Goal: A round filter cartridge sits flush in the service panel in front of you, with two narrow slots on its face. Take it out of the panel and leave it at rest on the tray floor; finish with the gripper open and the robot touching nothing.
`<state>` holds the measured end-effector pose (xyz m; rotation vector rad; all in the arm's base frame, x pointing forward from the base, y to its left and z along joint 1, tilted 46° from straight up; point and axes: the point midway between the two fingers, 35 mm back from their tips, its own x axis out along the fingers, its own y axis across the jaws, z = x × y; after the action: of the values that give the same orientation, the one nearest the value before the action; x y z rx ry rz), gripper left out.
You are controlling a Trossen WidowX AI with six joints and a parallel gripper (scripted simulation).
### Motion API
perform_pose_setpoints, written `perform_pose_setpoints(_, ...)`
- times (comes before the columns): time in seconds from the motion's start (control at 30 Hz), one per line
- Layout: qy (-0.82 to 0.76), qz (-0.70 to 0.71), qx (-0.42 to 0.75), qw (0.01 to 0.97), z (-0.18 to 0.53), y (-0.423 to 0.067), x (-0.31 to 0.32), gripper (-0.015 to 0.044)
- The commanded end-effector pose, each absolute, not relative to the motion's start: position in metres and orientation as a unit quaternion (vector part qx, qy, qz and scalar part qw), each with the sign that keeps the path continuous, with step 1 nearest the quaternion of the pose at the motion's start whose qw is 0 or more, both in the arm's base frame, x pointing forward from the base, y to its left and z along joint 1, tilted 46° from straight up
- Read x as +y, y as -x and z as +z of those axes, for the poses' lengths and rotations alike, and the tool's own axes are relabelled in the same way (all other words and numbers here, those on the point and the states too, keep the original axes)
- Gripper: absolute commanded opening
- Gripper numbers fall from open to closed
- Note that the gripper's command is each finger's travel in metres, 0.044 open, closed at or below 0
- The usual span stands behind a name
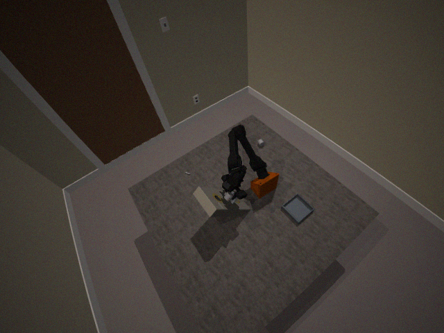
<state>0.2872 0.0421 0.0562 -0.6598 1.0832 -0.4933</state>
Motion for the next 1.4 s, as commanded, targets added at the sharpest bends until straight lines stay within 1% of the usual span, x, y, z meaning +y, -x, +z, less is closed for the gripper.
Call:
perform_pose_setpoints(0.0,0.309,-0.23,0.502,0.775,0.053,-0.287,0.037,0.0305)
perform_pose_setpoints(0.07,0.309,-0.23,0.502,0.775,0.053,-0.287,0.037,0.0305)
perform_pose_setpoints(0.13,0.305,-0.228,0.501,0.777,0.055,-0.288,0.04,0.0252)
perform_pose_setpoints(0.5,0.305,-0.228,0.501,0.777,0.055,-0.288,0.04,0.0179)
perform_pose_setpoints(0.73,0.306,-0.229,0.501,0.777,0.06,-0.294,0.045,0.0)
perform_pose_setpoints(0.97,0.306,-0.229,0.5,0.777,0.069,-0.304,0.053,0.0)
perform_pose_setpoints(1.37,0.304,-0.226,0.503,0.777,0.106,-0.286,0.098,0.0)
